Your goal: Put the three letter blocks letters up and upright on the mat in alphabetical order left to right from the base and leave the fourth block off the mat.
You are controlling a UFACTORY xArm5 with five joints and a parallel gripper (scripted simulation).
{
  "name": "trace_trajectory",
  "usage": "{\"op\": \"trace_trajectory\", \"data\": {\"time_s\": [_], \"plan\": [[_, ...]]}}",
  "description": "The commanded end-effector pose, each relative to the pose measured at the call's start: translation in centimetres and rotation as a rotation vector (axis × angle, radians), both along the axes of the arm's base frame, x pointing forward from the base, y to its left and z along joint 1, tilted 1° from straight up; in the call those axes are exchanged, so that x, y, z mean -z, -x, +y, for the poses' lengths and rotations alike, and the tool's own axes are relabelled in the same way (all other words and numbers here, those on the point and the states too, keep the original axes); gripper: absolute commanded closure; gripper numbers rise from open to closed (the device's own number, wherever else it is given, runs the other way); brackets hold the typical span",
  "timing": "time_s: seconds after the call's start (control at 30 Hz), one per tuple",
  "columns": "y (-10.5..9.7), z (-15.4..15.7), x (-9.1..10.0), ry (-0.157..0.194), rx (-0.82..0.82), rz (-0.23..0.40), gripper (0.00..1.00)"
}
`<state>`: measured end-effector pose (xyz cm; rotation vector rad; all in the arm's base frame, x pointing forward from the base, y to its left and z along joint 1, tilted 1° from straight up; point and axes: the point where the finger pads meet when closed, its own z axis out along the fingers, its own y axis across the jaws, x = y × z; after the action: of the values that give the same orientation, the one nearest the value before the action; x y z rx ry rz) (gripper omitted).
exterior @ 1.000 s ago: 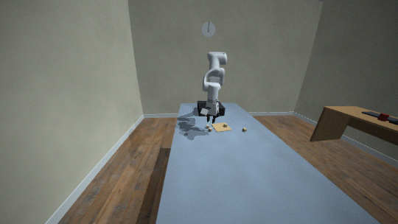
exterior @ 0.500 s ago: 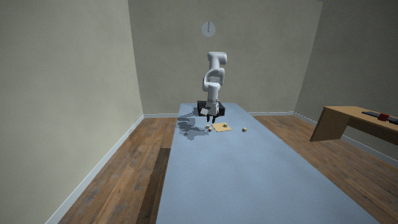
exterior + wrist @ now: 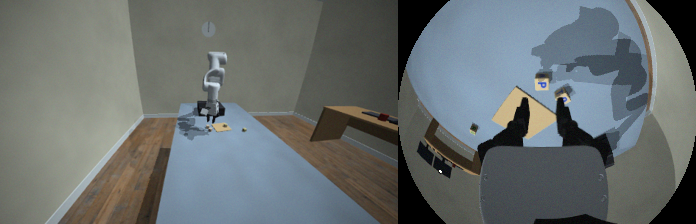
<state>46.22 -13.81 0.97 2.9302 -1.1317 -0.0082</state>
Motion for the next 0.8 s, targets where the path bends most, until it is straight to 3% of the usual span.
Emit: {"op": "trace_trajectory", "data": {"time_s": [0.0, 0.77], "plan": [[-0.1, 0.0, -0.1, 0.001, 0.000, -0.004, 0.58], [-0.1, 0.0, 2.0, 0.001, 0.000, -0.003, 0.58]]}}
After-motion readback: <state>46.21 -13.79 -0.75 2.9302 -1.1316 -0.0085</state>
